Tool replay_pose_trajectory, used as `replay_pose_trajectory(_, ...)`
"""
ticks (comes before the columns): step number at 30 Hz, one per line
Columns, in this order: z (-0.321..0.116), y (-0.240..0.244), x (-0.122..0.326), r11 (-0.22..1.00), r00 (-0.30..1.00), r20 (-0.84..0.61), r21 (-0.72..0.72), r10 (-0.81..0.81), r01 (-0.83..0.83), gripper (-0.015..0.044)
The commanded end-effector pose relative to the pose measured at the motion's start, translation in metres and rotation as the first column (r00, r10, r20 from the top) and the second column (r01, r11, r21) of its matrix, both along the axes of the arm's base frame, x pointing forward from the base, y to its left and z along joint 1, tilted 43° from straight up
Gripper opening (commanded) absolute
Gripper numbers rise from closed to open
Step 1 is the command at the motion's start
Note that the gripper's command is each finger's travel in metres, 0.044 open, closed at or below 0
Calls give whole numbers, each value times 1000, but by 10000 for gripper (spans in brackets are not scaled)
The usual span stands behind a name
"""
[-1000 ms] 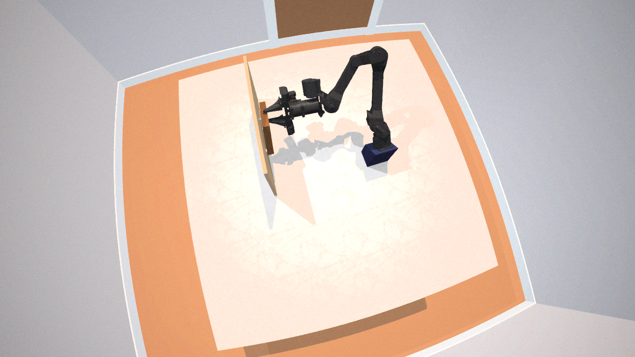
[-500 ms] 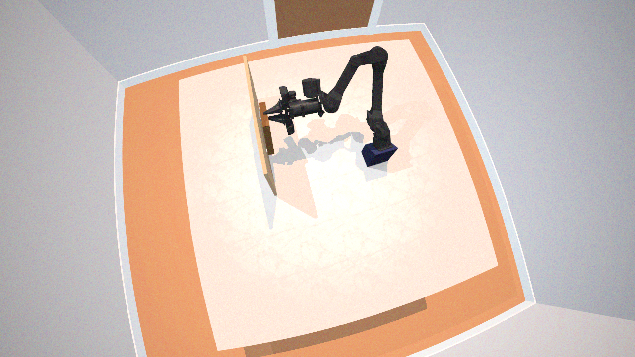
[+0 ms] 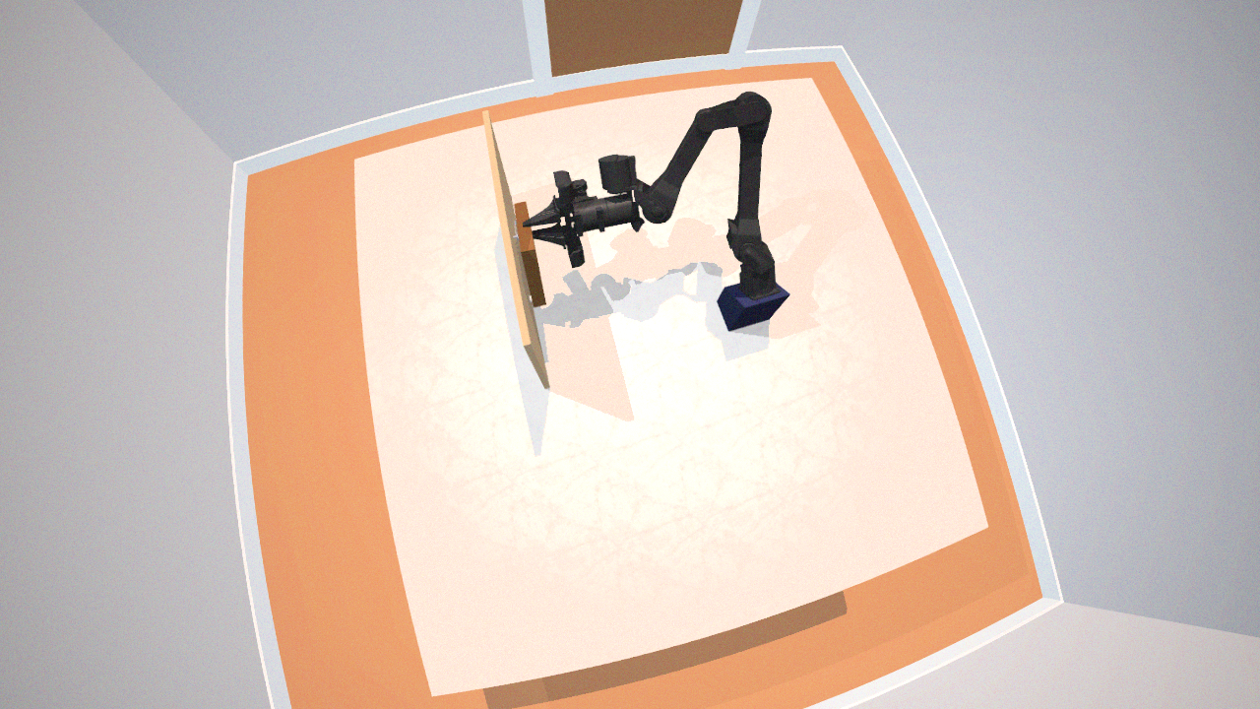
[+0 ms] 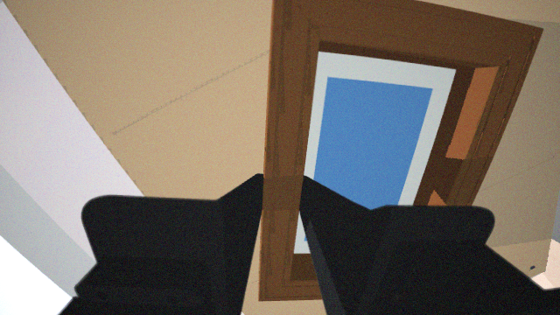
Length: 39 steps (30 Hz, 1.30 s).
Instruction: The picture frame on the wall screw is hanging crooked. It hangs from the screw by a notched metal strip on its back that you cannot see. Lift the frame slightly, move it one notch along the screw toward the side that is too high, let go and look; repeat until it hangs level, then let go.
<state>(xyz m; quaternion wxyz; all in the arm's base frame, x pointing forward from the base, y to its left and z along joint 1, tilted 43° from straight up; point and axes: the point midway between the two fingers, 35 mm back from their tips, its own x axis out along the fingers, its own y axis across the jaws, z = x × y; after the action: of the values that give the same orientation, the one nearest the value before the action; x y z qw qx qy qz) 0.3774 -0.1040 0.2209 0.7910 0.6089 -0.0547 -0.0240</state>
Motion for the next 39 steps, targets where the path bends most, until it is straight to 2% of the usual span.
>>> replay_pose_trajectory(1, 2, 1, 0, 1000, 1000, 1, -4, -2, 2, 0)
replay_pose_trajectory(39, 6, 2, 0, 1000, 1000, 1, -4, -2, 2, 0)
